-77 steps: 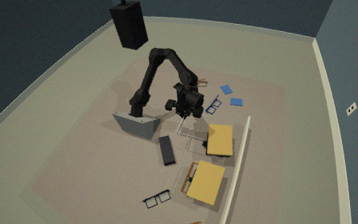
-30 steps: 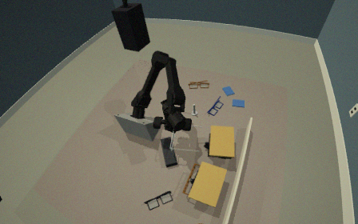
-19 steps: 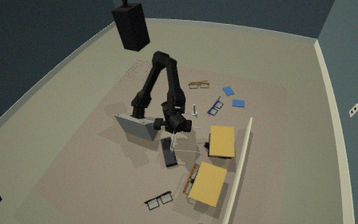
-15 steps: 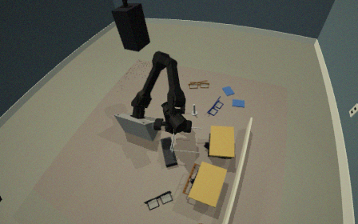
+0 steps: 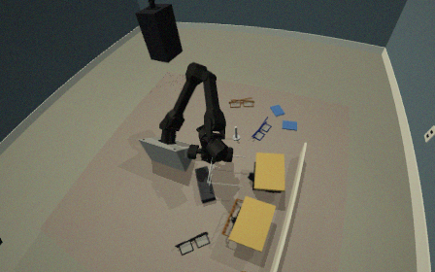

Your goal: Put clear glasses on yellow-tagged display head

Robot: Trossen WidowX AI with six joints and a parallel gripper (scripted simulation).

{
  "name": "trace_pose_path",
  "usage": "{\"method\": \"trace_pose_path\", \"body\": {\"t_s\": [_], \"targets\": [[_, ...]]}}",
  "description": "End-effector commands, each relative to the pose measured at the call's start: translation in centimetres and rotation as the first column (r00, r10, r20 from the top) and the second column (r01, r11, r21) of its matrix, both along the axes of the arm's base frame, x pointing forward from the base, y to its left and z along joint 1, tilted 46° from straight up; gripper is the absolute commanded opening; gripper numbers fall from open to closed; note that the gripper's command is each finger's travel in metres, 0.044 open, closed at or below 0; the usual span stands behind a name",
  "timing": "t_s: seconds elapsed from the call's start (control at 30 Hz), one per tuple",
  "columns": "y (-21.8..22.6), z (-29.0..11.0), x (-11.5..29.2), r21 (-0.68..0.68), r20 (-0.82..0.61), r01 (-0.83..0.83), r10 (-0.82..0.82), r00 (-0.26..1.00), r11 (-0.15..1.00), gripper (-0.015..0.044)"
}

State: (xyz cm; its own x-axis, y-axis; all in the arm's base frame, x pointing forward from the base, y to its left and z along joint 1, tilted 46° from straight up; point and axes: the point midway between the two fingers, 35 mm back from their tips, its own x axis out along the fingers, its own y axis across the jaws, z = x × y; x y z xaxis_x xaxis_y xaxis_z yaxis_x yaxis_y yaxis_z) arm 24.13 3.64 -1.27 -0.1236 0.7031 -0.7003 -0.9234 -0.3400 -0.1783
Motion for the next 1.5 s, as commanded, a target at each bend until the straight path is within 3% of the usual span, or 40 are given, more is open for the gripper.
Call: {"method": "trace_pose_path", "body": {"t_s": [0.0, 1.47], "targets": [[0.2, 0.1, 0.3, 0.004, -0.002, 0.007, -0.007, 1.000, 1.000, 0.0000], [2.1, 1.0, 5.2, 0.000, 0.007, 0.013, -0.013, 1.000, 1.000, 0.0000]]}}
